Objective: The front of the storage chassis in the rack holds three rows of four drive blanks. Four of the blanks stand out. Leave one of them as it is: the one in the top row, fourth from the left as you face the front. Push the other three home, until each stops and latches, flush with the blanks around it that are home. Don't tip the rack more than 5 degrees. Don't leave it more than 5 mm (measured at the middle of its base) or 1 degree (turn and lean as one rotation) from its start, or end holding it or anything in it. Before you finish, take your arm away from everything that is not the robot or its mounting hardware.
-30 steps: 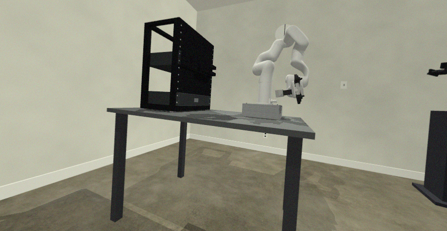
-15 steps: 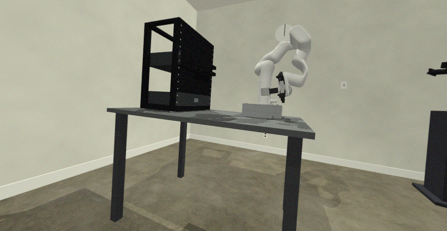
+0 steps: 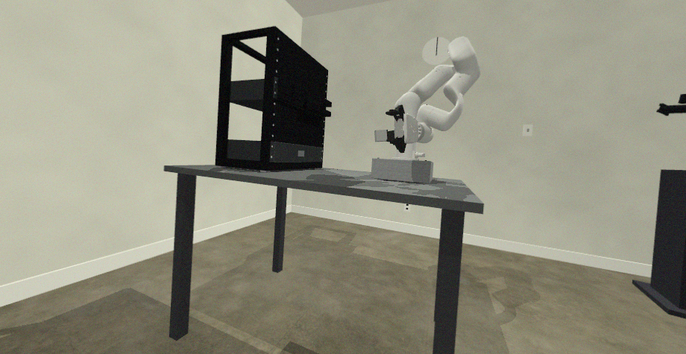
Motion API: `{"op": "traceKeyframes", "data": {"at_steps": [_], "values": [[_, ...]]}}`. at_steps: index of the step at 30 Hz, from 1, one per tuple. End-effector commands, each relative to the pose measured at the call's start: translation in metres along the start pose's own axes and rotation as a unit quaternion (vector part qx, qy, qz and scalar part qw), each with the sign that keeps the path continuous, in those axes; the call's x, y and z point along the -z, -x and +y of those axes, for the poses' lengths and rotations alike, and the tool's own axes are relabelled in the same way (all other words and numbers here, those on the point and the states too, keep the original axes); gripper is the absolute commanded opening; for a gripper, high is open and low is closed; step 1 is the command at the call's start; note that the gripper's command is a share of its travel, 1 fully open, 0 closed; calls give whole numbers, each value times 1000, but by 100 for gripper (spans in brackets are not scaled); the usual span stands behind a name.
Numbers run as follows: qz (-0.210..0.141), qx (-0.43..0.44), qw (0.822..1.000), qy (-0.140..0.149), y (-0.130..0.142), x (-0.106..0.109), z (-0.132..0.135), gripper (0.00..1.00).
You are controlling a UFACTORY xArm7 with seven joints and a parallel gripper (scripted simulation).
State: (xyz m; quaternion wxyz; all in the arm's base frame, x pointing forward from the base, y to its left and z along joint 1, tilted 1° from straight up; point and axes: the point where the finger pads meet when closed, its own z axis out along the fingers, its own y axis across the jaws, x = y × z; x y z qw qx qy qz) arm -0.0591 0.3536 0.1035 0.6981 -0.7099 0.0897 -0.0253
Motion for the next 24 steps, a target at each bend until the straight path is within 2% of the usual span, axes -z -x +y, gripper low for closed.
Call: {"op": "traceKeyframes", "data": {"at_steps": [1, 9, 11, 13, 24], "values": [[40, 5, 999, -1, -38, -23, -7, 100], [118, 15, 993, -3, -112, -38, -27, 100], [118, 15, 993, -3, -112, -38, -27, 100], [144, 17, 989, -4, -136, -39, -34, 100], [259, 27, 965, -8, -240, -22, -69, 100]]}}
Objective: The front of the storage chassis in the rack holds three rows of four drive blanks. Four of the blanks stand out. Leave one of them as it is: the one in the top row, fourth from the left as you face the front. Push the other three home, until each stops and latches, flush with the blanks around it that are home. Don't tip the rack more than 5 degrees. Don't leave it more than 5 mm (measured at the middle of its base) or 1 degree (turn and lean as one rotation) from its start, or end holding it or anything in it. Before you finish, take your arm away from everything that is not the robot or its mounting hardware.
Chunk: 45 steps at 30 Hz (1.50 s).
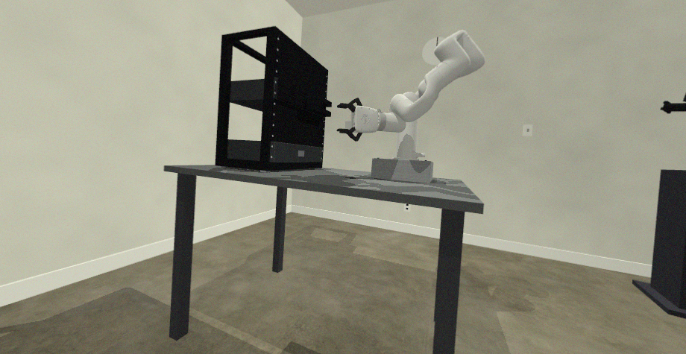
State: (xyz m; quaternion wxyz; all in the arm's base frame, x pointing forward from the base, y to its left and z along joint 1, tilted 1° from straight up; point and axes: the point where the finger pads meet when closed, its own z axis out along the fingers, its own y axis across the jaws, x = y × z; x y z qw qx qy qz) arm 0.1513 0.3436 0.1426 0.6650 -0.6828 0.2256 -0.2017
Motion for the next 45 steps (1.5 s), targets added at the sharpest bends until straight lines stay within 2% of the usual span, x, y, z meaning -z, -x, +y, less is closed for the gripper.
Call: {"op": "traceKeyframes", "data": {"at_steps": [1, 2, 4, 11, 19, 21, 28, 35, 45], "values": [[48, 3, 999, 0, -42, -15, -11, 100], [59, 4, 998, 0, -52, -16, -14, 100], [59, 4, 998, 0, -52, -16, -14, 100], [137, 9, 991, -4, -119, -14, -35, 100], [214, 12, 977, -8, -182, 1, -57, 100], [214, 12, 977, -8, -182, 1, -57, 100], [268, 13, 963, -12, -224, 19, -73, 100], [310, 14, 950, -16, -254, 37, -85, 100], [344, 15, 939, -19, -277, 53, -95, 100]]}}
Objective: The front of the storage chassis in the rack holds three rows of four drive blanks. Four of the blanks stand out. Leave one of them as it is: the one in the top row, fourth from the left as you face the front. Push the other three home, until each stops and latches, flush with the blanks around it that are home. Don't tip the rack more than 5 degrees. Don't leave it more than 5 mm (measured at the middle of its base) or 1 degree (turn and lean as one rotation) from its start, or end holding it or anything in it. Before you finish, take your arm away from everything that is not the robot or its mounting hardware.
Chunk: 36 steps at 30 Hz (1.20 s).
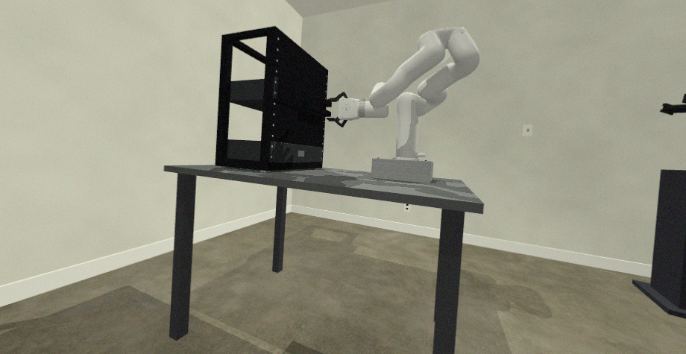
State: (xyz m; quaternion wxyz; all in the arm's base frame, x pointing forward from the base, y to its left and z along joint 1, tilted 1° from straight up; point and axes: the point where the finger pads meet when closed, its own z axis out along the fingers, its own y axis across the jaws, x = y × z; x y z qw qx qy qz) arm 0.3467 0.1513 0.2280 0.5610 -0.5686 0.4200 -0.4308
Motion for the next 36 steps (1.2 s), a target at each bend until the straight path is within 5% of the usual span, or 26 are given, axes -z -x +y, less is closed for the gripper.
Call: {"op": "traceKeyframes", "data": {"at_steps": [1, 36], "values": [[16, -1, 1000, -2, -12, -1, -5, 100], [45, -1, 999, -5, -35, -1, -13, 100]]}}
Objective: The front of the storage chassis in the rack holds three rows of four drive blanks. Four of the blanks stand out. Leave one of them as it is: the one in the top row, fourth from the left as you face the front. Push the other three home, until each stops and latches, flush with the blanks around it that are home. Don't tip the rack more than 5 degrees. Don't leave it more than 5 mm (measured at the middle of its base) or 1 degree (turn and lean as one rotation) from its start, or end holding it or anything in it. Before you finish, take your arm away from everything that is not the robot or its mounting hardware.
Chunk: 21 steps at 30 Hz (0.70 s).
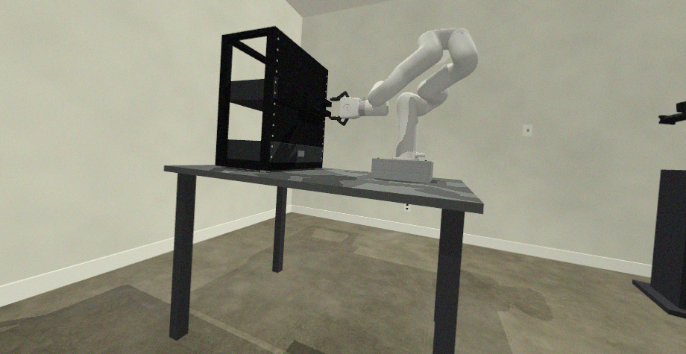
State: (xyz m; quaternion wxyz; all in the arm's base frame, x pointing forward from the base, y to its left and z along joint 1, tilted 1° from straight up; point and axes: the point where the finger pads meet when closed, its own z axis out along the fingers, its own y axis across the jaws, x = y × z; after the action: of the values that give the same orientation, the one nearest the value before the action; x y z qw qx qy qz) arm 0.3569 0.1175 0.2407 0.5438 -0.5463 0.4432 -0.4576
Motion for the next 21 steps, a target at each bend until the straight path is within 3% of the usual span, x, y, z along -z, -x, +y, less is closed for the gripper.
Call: {"op": "traceKeyframes", "data": {"at_steps": [1, 8, 15, 21], "values": [[0, -1, 1000, -1, 0, 0, -1, 100], [0, -1, 1000, -1, 0, -2, -3, 100], [0, -1, 1000, -1, -10, -25, -26, 100], [0, -1, 1000, -1, -11, -27, -28, 100]]}}
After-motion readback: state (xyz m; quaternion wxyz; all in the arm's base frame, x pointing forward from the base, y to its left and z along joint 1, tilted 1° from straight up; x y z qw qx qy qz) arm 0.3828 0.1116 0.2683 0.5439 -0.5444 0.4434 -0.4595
